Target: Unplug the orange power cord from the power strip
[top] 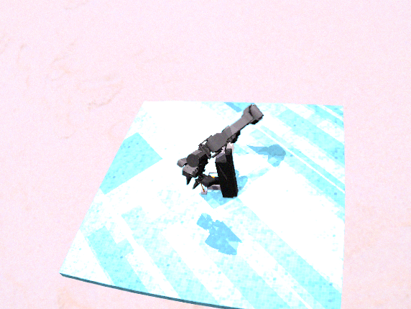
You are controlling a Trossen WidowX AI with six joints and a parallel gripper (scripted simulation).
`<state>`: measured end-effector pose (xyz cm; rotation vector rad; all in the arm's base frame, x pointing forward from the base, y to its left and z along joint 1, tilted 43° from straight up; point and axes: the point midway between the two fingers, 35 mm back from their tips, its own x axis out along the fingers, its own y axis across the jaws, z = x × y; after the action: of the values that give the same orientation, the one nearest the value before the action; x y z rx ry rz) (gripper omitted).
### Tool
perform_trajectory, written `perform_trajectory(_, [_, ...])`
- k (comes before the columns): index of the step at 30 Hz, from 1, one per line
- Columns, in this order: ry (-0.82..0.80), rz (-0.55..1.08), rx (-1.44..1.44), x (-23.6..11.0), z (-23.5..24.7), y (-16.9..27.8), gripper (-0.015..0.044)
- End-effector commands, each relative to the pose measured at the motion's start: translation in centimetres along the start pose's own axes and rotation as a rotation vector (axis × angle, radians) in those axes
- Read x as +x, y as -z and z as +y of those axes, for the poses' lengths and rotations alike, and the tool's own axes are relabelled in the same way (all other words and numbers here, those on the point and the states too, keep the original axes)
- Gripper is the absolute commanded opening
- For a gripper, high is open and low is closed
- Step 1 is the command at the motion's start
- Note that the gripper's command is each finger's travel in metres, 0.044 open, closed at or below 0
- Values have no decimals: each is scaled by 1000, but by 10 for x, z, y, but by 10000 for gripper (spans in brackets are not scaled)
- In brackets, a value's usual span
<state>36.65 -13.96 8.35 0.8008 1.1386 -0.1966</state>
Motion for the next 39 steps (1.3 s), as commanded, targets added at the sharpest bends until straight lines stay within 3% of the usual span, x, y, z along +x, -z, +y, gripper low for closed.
perform_trajectory(1, [6, 195, 331, 17, -26, 38, 160])
perform_trajectory(8, [102, 578, 1013, 26, -53, 113, 160])
perform_trajectory(39, [105, 589, 1031, 12, -25, 126, 160])
